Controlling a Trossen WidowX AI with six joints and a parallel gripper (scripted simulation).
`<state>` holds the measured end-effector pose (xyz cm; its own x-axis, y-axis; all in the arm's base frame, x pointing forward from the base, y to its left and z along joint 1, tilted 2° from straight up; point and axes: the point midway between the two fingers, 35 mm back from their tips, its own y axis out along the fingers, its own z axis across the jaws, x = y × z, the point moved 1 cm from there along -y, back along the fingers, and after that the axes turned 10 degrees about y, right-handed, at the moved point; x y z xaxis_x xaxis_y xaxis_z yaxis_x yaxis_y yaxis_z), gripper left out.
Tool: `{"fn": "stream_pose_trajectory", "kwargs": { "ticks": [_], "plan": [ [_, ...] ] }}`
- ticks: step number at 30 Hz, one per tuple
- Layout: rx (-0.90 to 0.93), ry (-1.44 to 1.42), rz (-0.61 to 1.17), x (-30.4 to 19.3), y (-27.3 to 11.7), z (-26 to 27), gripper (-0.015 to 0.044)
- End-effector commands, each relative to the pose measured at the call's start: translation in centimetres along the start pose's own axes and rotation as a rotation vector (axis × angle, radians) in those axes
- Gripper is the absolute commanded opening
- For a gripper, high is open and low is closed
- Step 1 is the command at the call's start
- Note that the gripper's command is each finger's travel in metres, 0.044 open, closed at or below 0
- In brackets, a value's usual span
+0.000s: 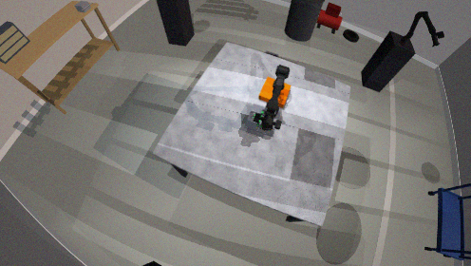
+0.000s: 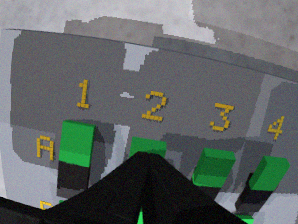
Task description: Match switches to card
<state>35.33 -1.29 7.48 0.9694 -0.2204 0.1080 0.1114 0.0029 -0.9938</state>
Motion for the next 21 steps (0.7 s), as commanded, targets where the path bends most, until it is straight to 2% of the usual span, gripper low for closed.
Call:
{"fn": "stream_pose_trajectory", "kwargs": {
  "ticks": [1, 21],
  "plan": [
    [0.0, 0.005, 0.0, 0.0, 0.1, 0.02, 0.0],
    [0.0, 0.005, 0.0, 0.01, 0.37, 0.02, 0.0]
  ]
}}
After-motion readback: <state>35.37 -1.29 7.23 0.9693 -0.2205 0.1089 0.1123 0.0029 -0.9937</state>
